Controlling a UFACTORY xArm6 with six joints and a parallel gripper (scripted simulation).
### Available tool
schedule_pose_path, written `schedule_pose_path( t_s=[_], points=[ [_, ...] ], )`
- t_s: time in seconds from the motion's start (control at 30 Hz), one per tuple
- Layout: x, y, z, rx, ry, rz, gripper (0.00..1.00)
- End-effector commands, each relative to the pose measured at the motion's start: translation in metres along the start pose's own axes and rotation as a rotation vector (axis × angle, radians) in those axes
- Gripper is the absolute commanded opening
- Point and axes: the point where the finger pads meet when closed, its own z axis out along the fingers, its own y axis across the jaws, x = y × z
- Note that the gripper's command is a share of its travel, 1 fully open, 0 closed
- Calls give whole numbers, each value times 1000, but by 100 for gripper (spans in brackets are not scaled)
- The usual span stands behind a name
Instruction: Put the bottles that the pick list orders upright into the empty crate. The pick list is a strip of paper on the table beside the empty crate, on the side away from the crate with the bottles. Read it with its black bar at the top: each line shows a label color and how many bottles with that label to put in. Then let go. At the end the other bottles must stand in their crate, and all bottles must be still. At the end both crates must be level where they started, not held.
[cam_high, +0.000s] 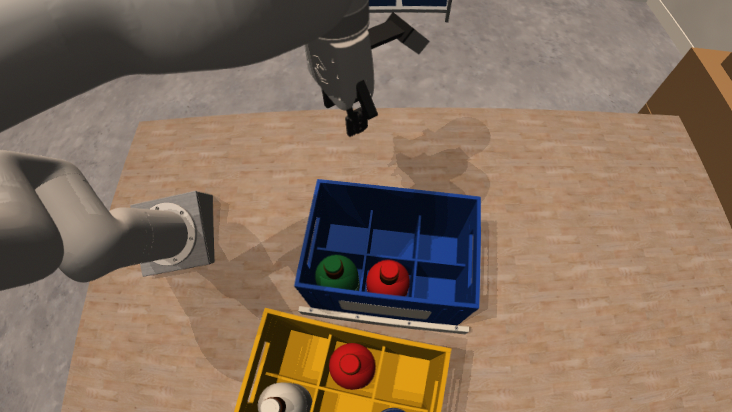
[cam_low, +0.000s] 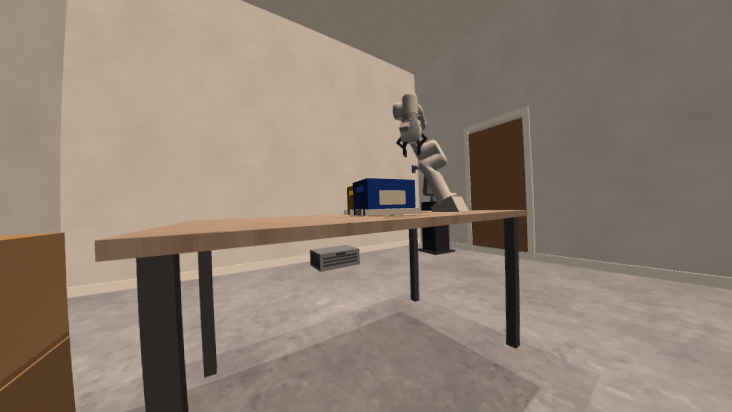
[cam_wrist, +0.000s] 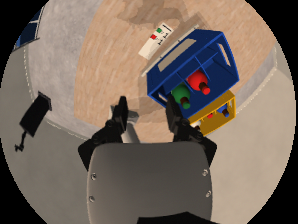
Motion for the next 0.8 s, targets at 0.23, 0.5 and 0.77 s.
schedule_pose_path(
  t_s=[0.23, 0.5, 0.77],
  points=[
    [15, -49, -17, 0, 2, 3, 65],
    [22, -77, -26, 0, 2, 3, 65],
    [32, -114, -37, 1, 2, 3, 65]
  ],
)
